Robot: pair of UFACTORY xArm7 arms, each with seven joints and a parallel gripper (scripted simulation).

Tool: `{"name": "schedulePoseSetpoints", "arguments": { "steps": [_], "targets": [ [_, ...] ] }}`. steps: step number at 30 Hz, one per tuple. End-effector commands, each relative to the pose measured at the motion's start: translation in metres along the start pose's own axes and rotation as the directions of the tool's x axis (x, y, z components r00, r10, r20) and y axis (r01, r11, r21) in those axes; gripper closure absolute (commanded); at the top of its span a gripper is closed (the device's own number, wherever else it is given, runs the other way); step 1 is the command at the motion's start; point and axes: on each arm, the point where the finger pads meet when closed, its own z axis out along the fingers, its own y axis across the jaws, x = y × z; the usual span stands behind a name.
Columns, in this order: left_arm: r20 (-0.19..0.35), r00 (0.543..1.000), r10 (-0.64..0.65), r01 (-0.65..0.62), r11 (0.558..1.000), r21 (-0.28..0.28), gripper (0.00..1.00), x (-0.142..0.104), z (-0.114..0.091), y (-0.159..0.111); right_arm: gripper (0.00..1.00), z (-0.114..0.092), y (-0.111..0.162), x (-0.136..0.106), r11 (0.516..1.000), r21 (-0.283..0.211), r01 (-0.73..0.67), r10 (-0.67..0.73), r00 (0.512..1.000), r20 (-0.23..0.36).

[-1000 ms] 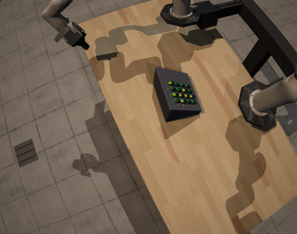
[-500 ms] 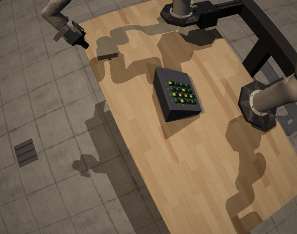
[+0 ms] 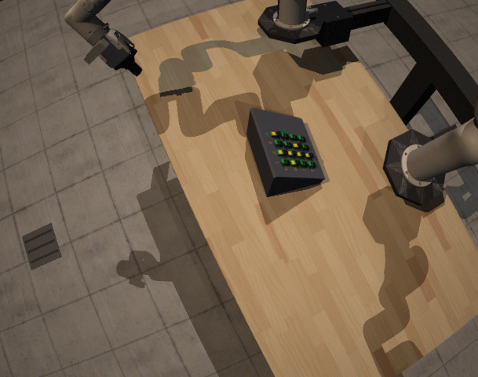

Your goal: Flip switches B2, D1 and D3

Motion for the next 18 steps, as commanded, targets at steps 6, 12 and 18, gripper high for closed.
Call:
{"name": "schedulePoseSetpoints", "arguments": {
  "steps": [6,12,18],
  "targets": [
    [-0.006,1.0,0.0,0.0,1.0,0.0,0.0,0.001,-0.002,0.0,1.0,-0.012,-0.007,0.004,0.999,-0.025,-0.038,0.038,0.999,0.013],
    [-0.006,1.0,0.0,0.0,1.0,0.0,0.0,0.001,-0.002,0.0,1.0,-0.021,-0.014,0.006,0.996,-0.046,-0.075,0.076,0.997,0.024],
    [-0.006,1.0,0.0,0.0,1.0,0.0,0.0,0.001,-0.002,0.0,1.0,-0.031,-0.023,0.008,0.991,-0.07,-0.116,0.119,0.992,0.034]
  ]
}}
